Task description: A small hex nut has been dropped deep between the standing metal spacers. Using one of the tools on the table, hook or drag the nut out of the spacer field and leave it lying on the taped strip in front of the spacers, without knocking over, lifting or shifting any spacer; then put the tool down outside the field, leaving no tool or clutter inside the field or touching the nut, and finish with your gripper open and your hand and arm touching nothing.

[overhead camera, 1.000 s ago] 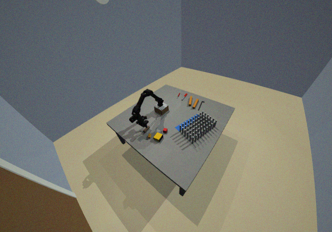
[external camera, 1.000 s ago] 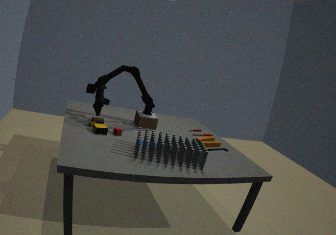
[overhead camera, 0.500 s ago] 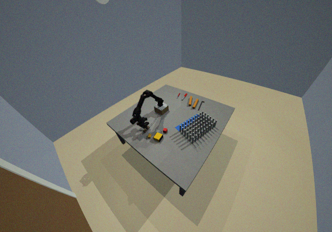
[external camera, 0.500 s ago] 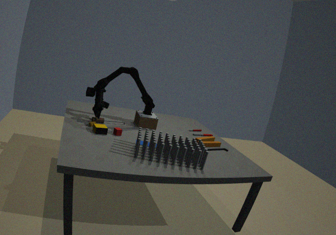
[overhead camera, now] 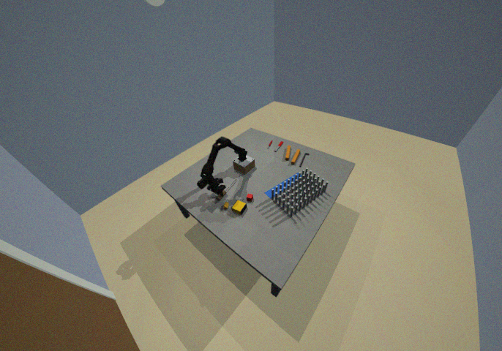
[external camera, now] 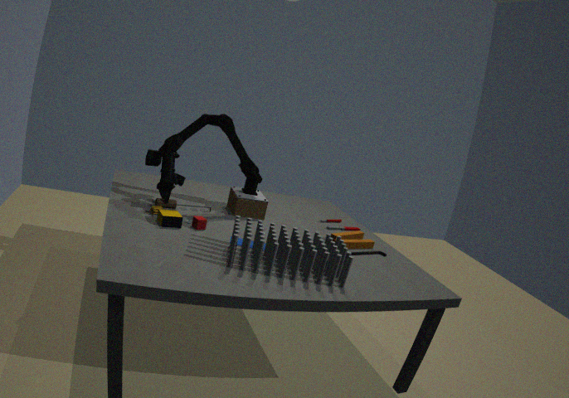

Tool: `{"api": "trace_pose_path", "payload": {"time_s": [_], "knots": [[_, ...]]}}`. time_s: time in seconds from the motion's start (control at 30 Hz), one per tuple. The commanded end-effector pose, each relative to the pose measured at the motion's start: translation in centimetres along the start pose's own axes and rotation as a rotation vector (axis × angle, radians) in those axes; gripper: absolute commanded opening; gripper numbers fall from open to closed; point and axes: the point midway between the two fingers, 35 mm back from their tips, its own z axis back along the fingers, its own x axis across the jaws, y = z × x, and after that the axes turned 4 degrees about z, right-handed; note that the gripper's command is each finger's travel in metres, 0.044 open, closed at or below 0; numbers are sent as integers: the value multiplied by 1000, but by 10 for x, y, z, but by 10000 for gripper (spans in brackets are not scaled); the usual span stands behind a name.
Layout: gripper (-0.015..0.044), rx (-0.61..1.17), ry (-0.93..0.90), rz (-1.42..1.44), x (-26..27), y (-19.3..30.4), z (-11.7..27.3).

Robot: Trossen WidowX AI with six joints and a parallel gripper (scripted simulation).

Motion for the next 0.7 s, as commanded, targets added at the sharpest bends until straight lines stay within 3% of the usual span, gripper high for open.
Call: {"api": "trace_pose_path", "payload": {"time_s": [0.0,0.13,0.27,0.67], "knots": [[95,0,0,3,-2,0,4],[0,3,-2,-1,-16,1,35],[0,4,-4,-3,-24,-1,55],[0,66,-15,-149,-23,-12,54]]}}
